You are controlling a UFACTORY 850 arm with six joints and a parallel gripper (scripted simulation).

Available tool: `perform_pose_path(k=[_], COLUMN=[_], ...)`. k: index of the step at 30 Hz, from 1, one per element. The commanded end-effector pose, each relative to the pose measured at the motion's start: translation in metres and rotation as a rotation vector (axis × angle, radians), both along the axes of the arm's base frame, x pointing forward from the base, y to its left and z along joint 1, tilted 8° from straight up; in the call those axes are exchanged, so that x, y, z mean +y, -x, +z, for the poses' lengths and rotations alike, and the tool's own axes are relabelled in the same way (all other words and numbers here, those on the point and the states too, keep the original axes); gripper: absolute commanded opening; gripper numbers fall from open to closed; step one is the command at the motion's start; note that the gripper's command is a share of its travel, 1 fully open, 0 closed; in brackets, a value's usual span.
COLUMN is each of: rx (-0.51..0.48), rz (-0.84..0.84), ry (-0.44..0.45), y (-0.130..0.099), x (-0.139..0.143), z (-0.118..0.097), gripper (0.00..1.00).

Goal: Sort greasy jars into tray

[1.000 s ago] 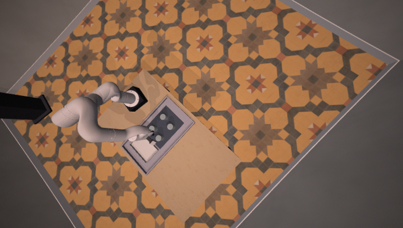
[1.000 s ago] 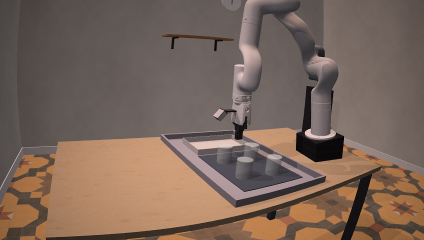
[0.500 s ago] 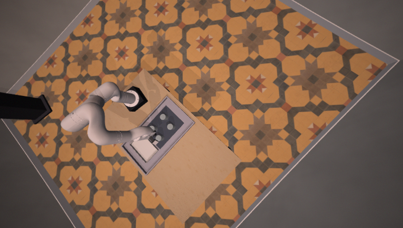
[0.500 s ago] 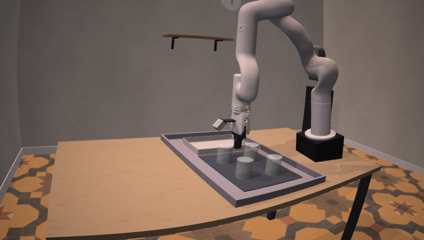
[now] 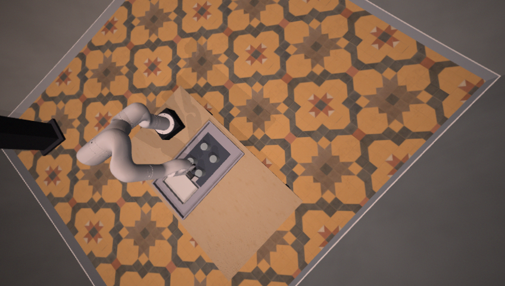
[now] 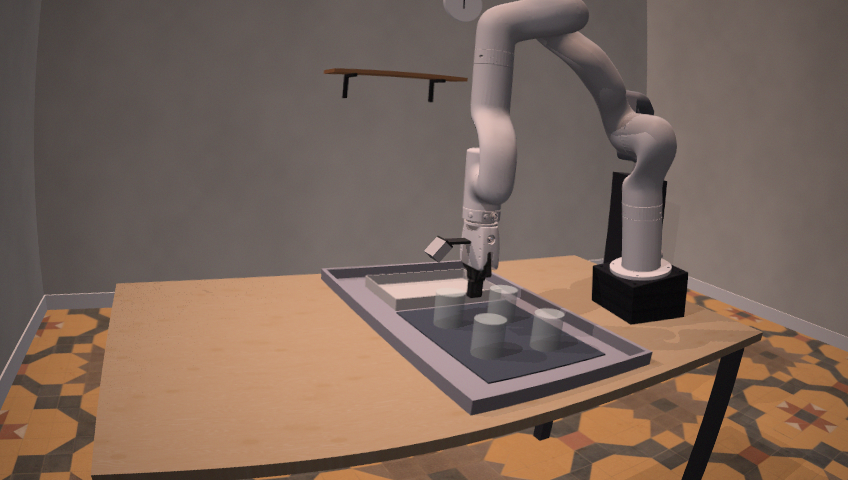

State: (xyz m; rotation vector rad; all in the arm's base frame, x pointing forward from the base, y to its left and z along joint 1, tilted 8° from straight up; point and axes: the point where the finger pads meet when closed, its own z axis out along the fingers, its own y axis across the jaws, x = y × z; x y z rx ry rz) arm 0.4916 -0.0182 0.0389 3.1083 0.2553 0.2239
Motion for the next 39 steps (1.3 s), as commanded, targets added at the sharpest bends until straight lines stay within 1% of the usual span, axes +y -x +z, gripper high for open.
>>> perform_pose_path(k=[1,39], rx=[-0.002,-0.002], rz=[0.000,0.000], ry=[-0.001,-0.001], y=[-0.0011,-0.0055], x=[0.0000,0.0008], z=[0.0006,0.0013], gripper=[0.00,0.00])
